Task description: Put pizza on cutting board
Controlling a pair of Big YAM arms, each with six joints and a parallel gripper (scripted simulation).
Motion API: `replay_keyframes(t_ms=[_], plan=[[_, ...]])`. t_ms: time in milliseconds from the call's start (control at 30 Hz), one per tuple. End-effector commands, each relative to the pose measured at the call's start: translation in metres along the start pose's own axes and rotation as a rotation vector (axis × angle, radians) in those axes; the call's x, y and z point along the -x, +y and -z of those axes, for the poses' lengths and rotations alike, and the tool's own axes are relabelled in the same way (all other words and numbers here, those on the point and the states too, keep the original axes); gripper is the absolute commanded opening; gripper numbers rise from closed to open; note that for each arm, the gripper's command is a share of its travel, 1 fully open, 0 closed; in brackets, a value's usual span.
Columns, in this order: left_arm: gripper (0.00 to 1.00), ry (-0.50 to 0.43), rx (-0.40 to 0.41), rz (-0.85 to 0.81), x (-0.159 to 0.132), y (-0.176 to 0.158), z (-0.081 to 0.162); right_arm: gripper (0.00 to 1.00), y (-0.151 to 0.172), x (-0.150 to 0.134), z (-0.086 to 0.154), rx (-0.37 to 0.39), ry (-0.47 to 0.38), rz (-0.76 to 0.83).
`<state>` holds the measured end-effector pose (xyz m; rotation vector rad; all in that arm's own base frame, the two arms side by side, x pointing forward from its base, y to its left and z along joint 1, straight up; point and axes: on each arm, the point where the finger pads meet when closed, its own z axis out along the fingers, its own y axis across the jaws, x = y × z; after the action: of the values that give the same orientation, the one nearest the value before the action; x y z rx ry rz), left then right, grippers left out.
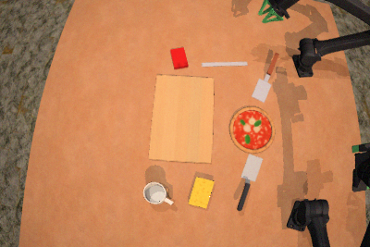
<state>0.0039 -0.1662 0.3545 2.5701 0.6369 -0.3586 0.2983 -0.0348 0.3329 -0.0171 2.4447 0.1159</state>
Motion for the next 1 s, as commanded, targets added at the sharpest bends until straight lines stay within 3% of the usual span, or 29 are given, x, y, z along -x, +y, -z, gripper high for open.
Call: replay_keyframes(t_ms=[0,533,567,733,967], plan=[[1.00,-0.001,0.005,-0.001,0.001,0.001,0.002,0.42,0.000,0.003,0.002,-0.001,-0.008,0.002],[1.00,-0.001,0.005,-0.001,0.001,0.001,0.002,0.42,0.000,0.003,0.002,-0.001,-0.008,0.002],[0.48,-0.002,0.004,0.001,0.000,-0.003,0.001,0.42,0.000,0.002,0.002,0.000,-0.003,0.001],[0.48,-0.006,0.020,-0.004,0.002,0.000,0.007,0.42,0.001,0.022,0.020,-0.013,-0.068,0.018],[0.48,-0.006,0.020,-0.003,0.002,0.000,0.007,0.42,0.000,0.022,0.017,-0.011,-0.060,0.016]])
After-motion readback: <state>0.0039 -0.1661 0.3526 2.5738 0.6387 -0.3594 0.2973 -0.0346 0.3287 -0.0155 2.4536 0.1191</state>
